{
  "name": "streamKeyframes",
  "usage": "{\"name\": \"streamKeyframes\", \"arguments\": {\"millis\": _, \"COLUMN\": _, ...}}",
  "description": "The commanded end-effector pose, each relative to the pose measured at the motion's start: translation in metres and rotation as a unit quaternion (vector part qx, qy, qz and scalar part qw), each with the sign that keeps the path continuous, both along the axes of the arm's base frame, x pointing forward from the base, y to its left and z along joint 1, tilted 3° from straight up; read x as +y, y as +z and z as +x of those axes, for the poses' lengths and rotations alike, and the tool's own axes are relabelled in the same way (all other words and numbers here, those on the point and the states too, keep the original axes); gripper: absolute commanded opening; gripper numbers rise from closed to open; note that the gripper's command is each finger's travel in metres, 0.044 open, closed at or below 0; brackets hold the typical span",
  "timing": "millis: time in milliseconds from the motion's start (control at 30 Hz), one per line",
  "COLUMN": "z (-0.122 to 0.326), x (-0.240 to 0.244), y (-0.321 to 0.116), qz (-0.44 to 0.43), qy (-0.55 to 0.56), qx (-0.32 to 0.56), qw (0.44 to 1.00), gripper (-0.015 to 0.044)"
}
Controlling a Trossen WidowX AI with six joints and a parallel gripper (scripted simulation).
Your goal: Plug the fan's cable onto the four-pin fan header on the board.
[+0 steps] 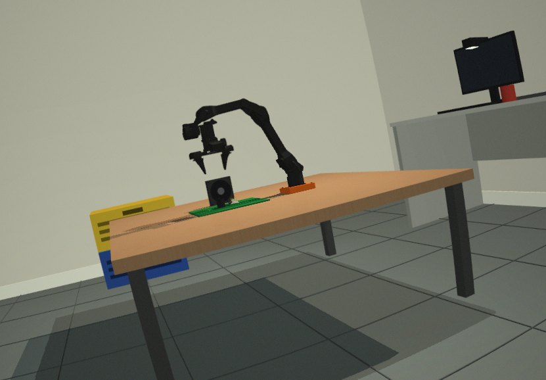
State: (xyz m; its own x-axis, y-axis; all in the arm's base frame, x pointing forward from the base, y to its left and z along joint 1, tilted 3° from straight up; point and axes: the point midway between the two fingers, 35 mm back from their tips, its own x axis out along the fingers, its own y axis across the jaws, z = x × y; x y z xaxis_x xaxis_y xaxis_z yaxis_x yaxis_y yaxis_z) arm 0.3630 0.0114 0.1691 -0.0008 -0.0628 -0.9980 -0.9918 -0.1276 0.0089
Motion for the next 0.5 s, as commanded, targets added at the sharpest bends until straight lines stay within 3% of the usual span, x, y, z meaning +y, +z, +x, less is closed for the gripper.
{"name": "streamKeyframes", "arguments": {"millis": 0, "z": 0.007, "x": -0.009, "y": 0.008, "qz": 0.005, "qy": 0.205, "qx": 0.008, "qw": 0.979, "gripper": 0.0440}}
{"name": "streamKeyframes", "arguments": {"millis": 333, "z": 0.007, "x": -0.009, "y": 0.008, "qz": 0.005, "qy": 0.205, "qx": 0.008, "qw": 0.979, "gripper": 0.0440}}
{"name": "streamKeyframes", "arguments": {"millis": 467, "z": 0.010, "x": -0.010, "y": -0.011, "qz": 0.005, "qy": 0.205, "qx": 0.008, "qw": 0.979, "gripper": 0.0440}}
